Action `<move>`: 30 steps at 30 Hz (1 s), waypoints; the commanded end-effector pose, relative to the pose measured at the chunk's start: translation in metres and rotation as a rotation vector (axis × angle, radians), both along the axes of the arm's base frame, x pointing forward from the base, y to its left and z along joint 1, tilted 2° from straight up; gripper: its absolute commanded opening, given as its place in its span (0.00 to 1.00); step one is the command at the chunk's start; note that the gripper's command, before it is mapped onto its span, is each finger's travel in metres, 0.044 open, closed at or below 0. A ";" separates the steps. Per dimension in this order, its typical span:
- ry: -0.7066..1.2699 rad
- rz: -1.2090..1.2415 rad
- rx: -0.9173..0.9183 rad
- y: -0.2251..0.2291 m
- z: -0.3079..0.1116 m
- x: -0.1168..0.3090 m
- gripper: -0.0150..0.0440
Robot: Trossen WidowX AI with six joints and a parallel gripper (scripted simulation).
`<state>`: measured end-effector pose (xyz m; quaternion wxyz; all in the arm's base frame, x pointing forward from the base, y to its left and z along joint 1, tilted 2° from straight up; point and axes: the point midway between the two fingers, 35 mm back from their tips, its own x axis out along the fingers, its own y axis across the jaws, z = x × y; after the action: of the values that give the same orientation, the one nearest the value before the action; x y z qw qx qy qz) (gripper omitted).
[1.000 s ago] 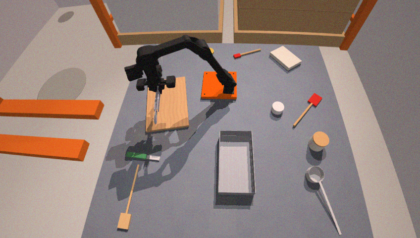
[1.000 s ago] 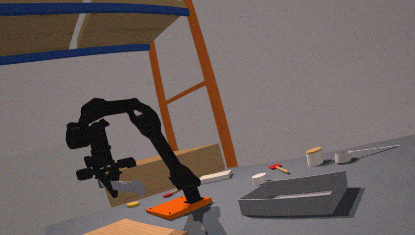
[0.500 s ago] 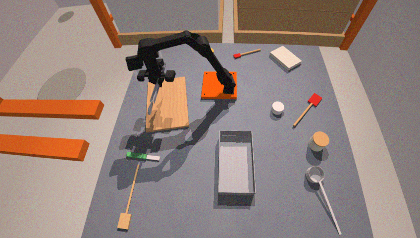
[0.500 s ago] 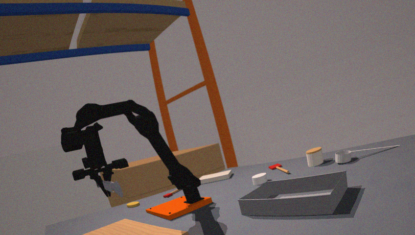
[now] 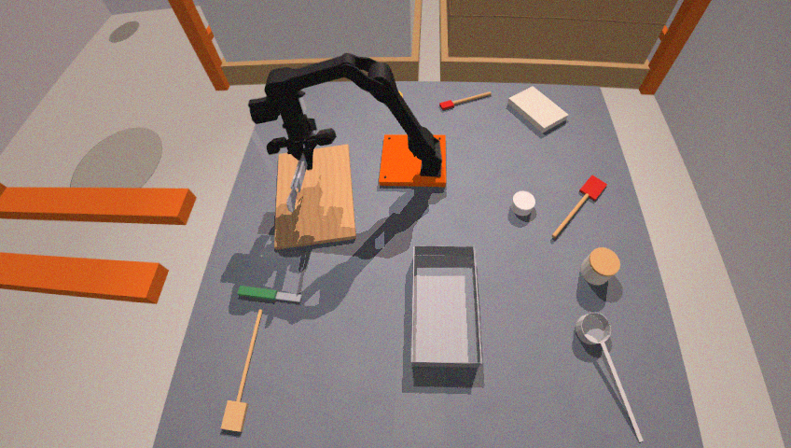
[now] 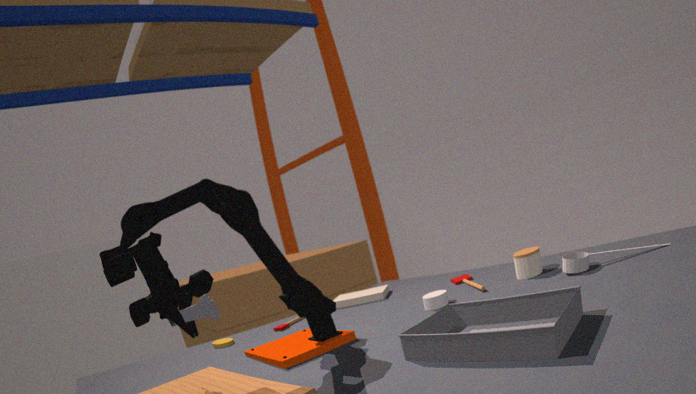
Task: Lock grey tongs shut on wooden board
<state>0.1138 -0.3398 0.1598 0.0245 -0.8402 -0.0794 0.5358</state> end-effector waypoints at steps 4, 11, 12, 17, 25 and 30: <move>-0.267 -0.008 0.013 0.000 0.001 -0.003 0.00; -0.525 -0.053 -0.030 -0.006 0.009 -0.012 0.00; -0.562 -0.063 -0.040 -0.007 0.011 -0.013 0.00; -0.732 -0.117 -0.110 -0.014 0.020 -0.025 0.00; -0.754 -0.126 -0.121 -0.015 0.021 -0.027 0.00; -0.754 -0.126 -0.121 -0.015 0.021 -0.027 0.00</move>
<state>0.0869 -0.3535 0.1794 -0.0192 -0.9804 -0.0013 0.1961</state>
